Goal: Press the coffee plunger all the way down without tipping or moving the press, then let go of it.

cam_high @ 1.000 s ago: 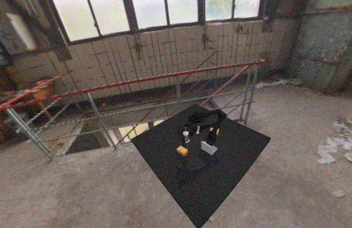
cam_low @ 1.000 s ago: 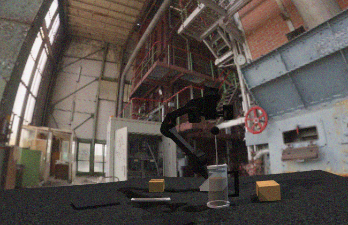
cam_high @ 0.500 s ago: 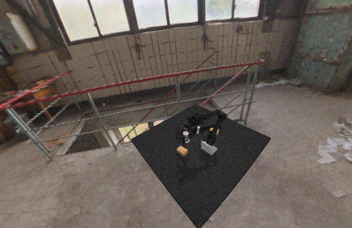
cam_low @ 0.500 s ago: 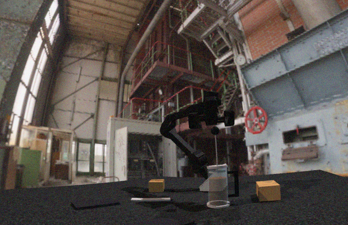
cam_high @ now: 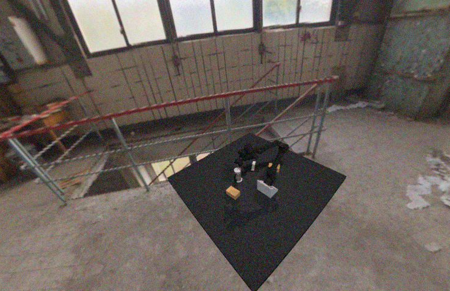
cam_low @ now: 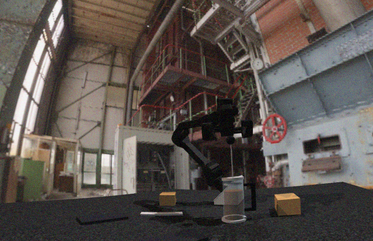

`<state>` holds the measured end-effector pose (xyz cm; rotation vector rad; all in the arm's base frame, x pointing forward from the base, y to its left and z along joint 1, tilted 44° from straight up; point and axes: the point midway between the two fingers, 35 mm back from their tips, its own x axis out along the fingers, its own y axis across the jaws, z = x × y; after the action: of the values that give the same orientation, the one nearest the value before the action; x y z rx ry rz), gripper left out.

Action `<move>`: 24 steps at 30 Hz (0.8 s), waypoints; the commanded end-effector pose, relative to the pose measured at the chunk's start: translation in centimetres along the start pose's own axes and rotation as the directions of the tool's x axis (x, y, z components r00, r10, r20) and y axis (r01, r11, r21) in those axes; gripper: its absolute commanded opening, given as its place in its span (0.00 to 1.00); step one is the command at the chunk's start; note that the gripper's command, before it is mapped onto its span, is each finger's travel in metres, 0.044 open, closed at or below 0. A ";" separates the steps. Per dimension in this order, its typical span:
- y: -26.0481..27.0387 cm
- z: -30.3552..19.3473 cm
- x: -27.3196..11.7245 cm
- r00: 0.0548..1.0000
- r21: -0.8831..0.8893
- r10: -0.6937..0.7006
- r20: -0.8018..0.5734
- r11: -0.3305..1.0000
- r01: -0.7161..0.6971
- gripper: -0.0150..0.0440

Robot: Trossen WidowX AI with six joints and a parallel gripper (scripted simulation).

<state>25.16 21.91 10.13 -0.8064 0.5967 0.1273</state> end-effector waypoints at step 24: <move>0.1 -0.3 0.6 1.000 -0.009 0.002 -0.003 1.000 -0.002 0.45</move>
<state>25.51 21.71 9.64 -0.8119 0.6001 0.1298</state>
